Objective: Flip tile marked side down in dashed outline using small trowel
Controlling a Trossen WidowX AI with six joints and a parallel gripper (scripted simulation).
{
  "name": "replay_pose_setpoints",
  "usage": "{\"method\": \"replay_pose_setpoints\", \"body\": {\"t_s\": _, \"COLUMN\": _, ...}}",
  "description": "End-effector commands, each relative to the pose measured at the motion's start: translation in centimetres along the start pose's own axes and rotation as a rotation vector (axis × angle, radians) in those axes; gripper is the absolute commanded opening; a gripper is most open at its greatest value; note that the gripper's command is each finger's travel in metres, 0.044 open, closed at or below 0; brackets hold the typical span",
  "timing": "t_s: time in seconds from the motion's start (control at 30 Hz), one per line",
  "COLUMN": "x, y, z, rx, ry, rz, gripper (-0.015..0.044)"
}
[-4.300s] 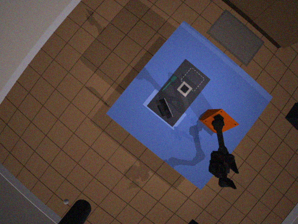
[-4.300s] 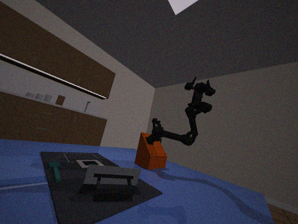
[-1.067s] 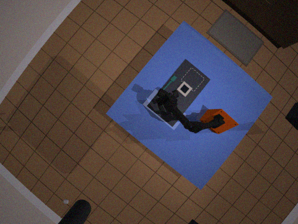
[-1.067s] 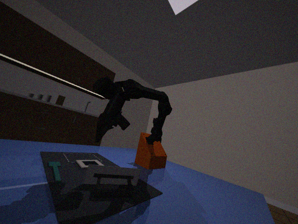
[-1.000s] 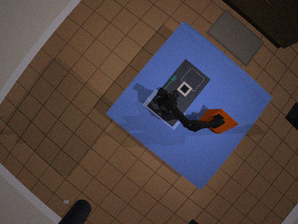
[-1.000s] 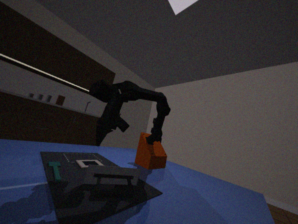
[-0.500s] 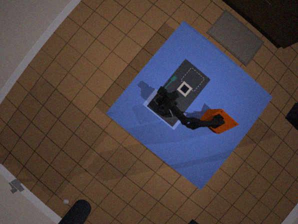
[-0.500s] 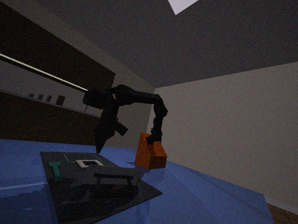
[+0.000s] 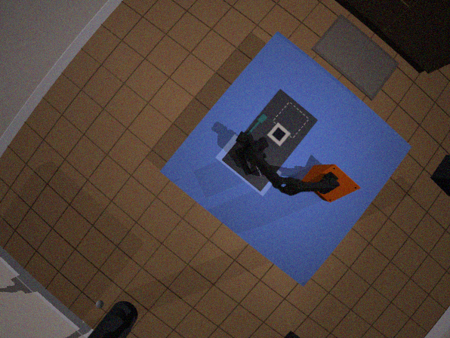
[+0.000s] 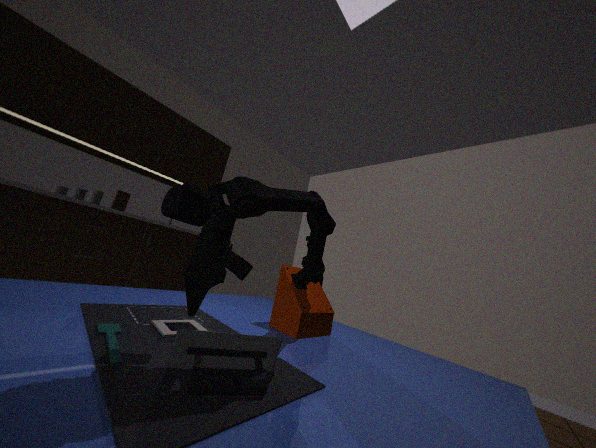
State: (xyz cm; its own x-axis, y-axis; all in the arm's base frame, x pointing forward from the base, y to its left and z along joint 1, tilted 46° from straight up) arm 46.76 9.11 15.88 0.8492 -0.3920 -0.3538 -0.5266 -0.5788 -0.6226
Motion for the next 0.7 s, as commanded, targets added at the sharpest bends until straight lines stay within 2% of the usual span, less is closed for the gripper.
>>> {"method": "replay_pose_setpoints", "body": {"t_s": 0.0, "x": 0.0, "y": 0.2, "z": 1.0, "rx": -0.007, "ry": -0.011, "rz": 0.011, "gripper": 0.0100}}
{"method": "replay_pose_setpoints", "body": {"t_s": 0.67, "x": 0.0, "y": 0.1, "z": 4.1, "rx": -0.004, "ry": -0.019, "rz": 0.007, "gripper": 0.0100}}
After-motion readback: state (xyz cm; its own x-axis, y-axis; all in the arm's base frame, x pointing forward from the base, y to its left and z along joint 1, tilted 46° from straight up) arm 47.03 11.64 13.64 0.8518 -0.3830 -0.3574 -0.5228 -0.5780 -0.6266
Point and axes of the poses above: the point midway between the two fingers, 35 mm back from their tips, its own z axis out along the fingers, its own y axis across the jaws, x = y × z, the point moved 8 cm from there along -z, back along the fingers, and after that the axes turned 8 degrees about z, right-handed, at the moved point
